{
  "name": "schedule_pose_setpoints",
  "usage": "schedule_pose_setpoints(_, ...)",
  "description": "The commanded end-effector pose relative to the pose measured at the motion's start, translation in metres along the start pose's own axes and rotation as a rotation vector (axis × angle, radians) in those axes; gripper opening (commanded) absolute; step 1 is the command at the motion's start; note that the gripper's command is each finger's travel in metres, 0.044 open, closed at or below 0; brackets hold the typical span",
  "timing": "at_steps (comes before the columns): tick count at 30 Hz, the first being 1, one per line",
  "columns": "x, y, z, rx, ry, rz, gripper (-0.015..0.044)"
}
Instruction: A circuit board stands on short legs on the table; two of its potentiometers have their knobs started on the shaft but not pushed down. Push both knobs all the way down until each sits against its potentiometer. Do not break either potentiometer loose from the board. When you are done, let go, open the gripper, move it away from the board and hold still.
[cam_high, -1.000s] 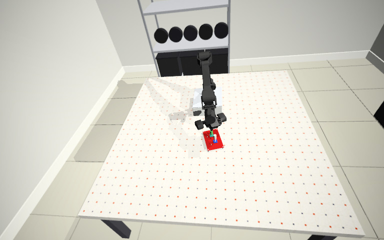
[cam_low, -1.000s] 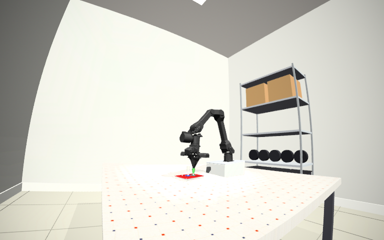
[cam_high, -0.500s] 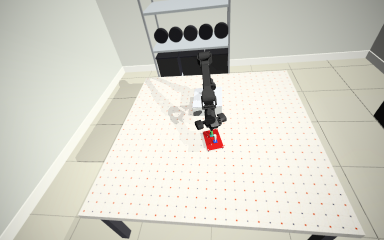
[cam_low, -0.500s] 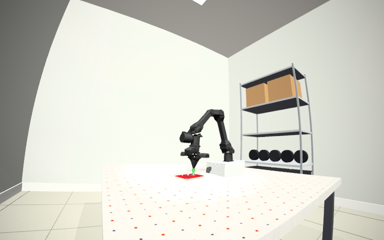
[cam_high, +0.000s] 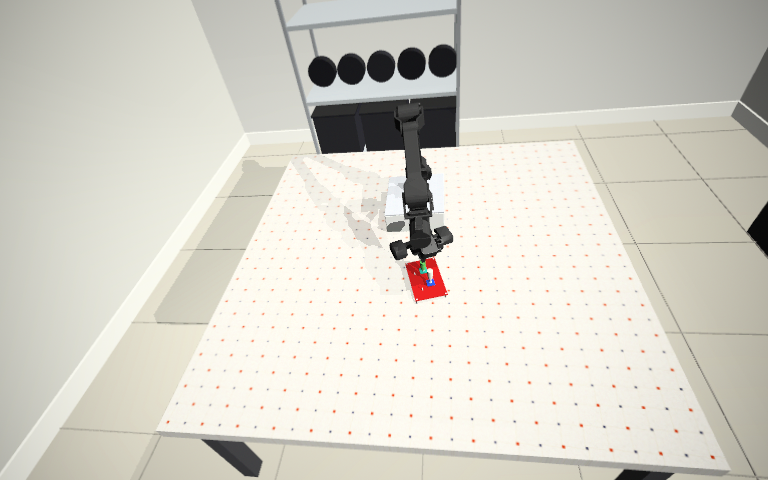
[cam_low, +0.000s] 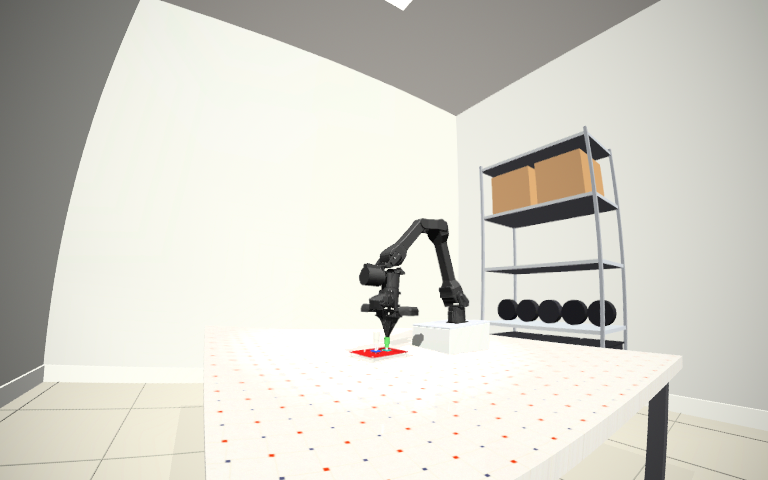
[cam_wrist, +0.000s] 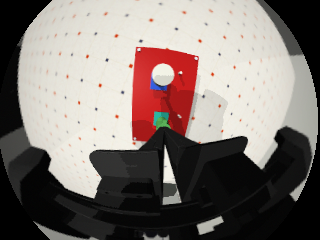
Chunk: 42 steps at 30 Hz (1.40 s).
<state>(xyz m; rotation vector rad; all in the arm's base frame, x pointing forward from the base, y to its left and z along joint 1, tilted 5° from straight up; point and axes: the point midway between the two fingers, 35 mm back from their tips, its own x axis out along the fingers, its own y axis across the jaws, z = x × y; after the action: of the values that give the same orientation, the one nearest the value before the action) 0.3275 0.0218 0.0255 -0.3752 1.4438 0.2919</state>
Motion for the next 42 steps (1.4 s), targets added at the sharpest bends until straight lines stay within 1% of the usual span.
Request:
schedule_pose_setpoints(1,0.013,-0.001,0.001,-0.002,0.008,-0.001,0.0)
schedule_pose_setpoints(11,0.011,-0.001,0.002,-0.002,0.008,-0.001,0.0)
schedule_pose_setpoints(34,-0.023,-0.001,0.002,-0.002,0.008,-0.001,0.0)
schedule_pose_setpoints(35,-0.017,-0.001,0.002,-0.002,0.008,0.003,0.0026)
schedule_pose_setpoints(42,-0.017,-0.001,0.002,-0.002,0.008,0.003,0.021)
